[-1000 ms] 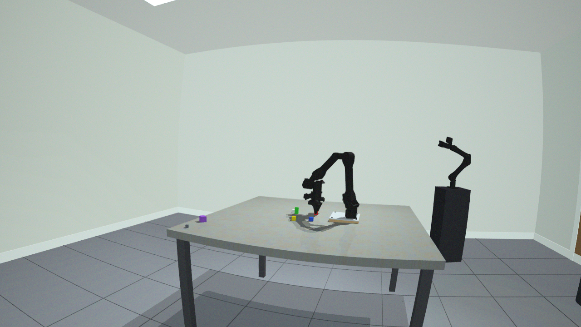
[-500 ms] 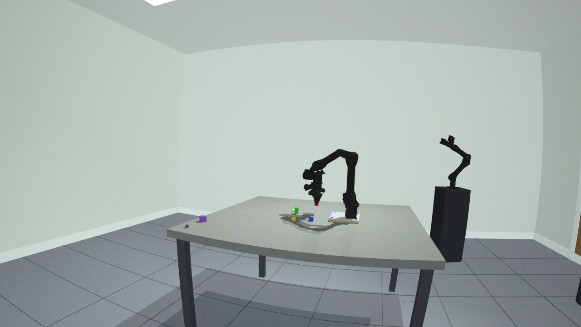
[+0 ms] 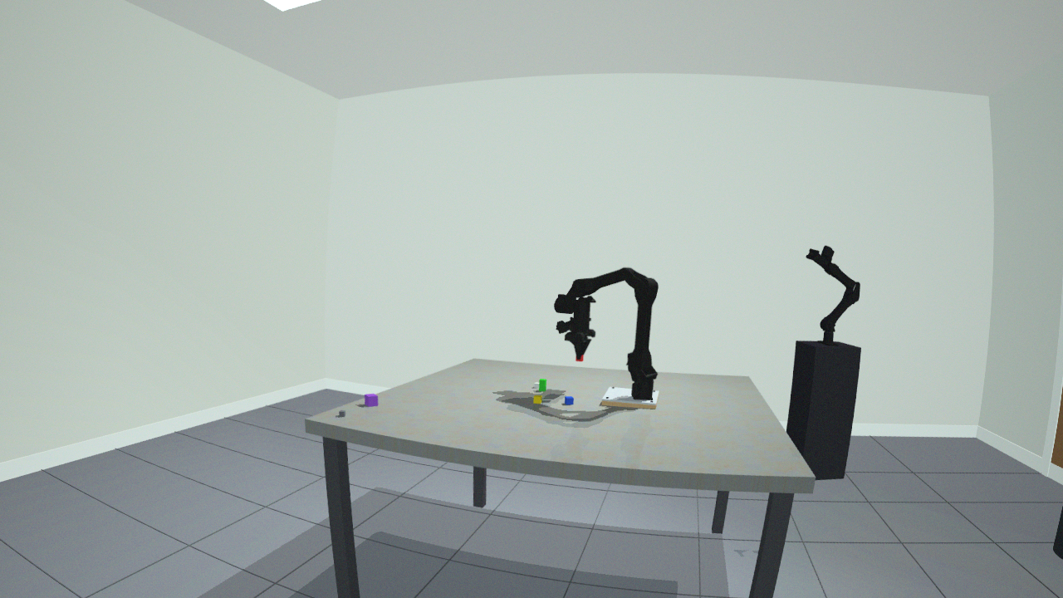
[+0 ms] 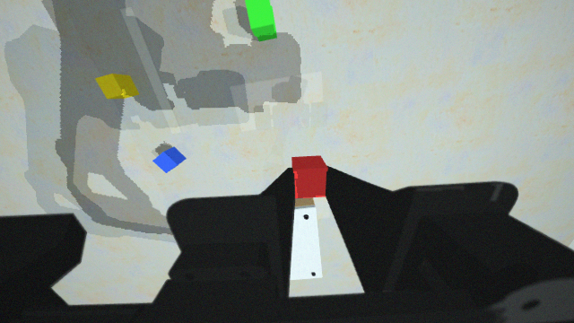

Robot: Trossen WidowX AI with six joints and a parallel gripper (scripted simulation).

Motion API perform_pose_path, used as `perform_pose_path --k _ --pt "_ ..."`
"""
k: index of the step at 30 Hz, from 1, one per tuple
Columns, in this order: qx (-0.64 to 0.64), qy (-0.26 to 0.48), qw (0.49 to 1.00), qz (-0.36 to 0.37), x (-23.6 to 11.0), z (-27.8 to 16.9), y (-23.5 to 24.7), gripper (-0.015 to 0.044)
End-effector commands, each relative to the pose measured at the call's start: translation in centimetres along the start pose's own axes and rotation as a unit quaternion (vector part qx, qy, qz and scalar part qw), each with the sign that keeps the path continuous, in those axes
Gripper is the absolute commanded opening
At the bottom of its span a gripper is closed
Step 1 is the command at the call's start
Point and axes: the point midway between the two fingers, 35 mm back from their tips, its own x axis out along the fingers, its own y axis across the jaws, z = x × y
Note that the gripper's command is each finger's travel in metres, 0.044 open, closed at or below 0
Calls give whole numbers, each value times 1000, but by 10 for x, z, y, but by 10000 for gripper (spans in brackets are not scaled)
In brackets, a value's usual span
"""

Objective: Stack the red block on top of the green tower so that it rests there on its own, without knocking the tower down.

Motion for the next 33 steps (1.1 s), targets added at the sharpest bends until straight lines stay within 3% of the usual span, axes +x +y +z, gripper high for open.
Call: perform_pose_path --k 1,8,33 --pt "0 0 1000 -1 -2 0 0 0" --pt "-2 1 1000 -2 -5 8 1 0" --pt "-2 -5 1000 -1 -9 107 23 0"
